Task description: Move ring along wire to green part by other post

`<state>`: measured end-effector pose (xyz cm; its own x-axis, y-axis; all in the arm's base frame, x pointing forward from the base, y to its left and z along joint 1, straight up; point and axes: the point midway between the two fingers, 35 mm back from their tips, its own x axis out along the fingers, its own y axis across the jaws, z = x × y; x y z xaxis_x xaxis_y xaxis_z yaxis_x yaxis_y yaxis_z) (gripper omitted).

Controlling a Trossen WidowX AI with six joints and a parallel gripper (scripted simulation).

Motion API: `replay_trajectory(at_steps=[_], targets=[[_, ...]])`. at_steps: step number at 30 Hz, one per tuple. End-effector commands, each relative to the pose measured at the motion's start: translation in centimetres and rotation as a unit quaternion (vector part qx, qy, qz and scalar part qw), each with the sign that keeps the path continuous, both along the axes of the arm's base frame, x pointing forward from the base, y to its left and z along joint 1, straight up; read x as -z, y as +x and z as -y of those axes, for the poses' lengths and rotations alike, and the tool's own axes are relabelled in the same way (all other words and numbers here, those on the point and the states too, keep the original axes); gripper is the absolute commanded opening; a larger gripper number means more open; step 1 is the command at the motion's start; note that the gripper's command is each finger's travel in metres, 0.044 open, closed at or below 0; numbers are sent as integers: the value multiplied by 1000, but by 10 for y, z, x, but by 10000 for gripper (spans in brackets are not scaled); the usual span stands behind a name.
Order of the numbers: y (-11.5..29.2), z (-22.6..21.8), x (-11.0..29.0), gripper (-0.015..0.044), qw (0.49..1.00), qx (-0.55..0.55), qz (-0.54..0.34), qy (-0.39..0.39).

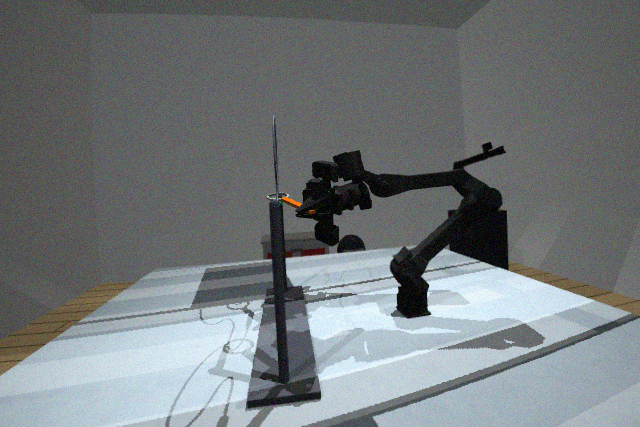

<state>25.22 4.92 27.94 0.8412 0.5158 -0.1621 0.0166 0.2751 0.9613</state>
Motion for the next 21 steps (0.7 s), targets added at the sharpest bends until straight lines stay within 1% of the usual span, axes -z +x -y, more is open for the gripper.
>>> replay_trajectory(at_steps=[1, 21], targets=[[-1, -2, -11, -150, 1000, -2, 6, 17], [-1, -6, -43, -150, 993, -1, 4, 121]])
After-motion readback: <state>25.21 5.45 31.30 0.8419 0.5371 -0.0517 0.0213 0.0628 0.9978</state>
